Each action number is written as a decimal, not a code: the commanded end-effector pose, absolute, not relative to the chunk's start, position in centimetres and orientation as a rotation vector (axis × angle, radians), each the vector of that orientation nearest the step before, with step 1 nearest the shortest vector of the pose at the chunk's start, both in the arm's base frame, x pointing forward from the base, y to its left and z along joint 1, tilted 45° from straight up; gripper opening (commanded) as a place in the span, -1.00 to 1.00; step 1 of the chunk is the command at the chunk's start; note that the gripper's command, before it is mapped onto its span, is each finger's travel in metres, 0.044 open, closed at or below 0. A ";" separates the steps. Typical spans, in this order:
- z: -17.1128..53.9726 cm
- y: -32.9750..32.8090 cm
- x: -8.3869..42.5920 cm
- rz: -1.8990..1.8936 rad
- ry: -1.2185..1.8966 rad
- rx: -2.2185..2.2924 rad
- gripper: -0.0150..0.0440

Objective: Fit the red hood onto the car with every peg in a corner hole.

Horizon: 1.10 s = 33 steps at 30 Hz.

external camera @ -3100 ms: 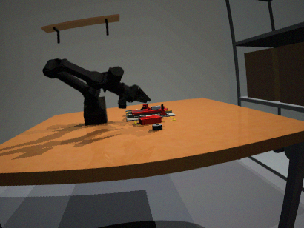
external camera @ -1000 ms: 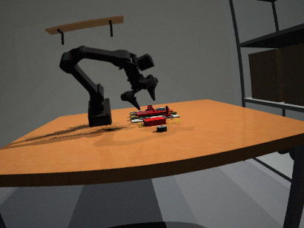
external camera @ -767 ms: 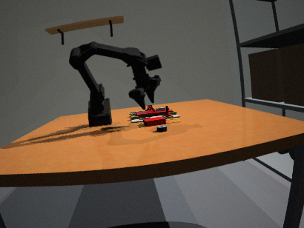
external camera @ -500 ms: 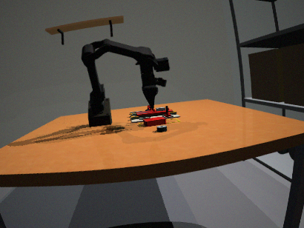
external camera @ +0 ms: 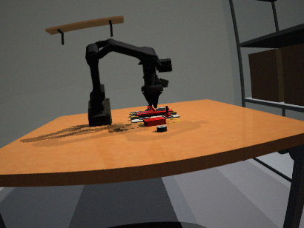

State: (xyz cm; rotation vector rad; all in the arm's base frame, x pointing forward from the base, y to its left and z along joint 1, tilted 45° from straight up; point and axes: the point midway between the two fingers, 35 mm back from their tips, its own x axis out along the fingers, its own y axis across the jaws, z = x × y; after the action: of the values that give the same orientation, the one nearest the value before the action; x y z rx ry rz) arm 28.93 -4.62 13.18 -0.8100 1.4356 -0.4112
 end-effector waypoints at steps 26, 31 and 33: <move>11.8 -6.0 29.3 -0.408 1.438 -0.819 1.00; 11.6 -6.2 29.3 -0.409 1.438 -0.819 1.00; 11.5 -6.3 29.3 -0.409 1.437 -0.819 1.00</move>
State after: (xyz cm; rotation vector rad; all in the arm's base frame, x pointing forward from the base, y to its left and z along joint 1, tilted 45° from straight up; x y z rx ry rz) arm 29.42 -6.03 11.78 -0.8112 1.4312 -0.4097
